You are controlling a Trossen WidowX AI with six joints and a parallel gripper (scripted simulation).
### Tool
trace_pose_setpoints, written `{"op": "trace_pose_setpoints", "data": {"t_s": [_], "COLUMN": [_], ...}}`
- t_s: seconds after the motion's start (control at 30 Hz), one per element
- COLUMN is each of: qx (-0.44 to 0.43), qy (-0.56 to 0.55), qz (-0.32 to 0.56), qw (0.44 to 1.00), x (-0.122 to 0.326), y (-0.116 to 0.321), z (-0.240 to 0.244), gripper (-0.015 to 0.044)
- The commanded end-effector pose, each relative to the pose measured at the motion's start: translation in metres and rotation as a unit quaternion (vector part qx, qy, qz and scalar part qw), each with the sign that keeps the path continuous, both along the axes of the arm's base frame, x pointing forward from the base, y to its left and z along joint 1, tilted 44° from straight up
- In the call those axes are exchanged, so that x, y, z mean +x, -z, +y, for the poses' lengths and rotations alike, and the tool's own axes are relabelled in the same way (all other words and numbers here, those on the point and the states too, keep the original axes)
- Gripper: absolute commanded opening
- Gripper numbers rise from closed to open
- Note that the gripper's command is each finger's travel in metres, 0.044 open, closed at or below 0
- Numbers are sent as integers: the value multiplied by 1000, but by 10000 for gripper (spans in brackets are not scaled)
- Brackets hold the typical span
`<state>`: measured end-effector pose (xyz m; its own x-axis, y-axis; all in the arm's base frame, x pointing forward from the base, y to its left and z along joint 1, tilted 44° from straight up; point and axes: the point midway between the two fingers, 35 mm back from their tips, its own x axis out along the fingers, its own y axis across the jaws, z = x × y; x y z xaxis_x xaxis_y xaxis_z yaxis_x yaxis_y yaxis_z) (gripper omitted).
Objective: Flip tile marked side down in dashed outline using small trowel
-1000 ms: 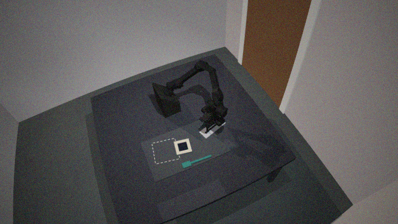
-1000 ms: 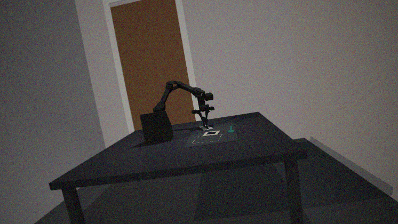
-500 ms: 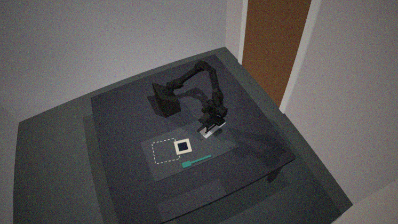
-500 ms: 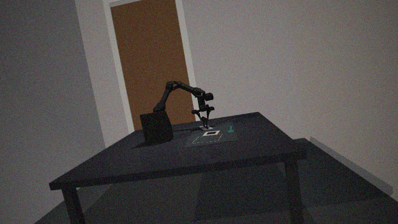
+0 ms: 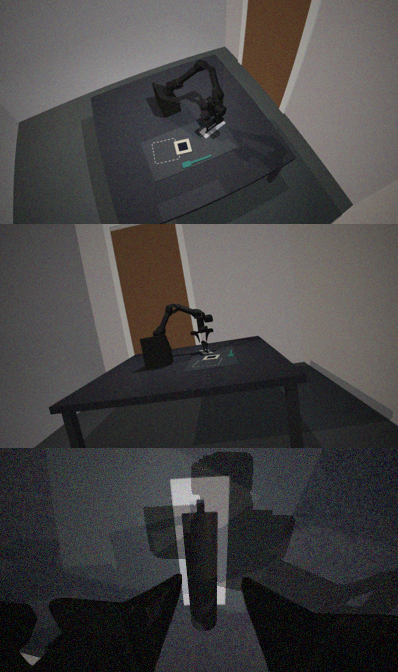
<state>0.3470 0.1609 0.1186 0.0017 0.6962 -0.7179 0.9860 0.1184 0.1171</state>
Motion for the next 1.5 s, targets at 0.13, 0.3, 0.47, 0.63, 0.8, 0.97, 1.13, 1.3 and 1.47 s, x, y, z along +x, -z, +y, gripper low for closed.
{"op": "trace_pose_setpoints", "data": {"t_s": [0.13,0.3,0.47,0.63,0.8,0.97,1.13,1.3,1.47], "qx": [4,2,2,2,2,2,3,3,3], "qy": [5,-16,-16,-17,-17,-17,-16,-16,-16], "qz": [-12,-33,-33,-33,-33,-33,-33,-33,-33], "qw": [1000,999,999,999,999,999,999,999,999], "x": [2,6,7,7,8,8,8,7,7], "y": [-18,-18,-15,-9,-3,2,8,13,14], "z": [-12,-12,-9,-4,2,8,13,19,20], "gripper": [270,270,270,270,270,270,270,270,191]}}
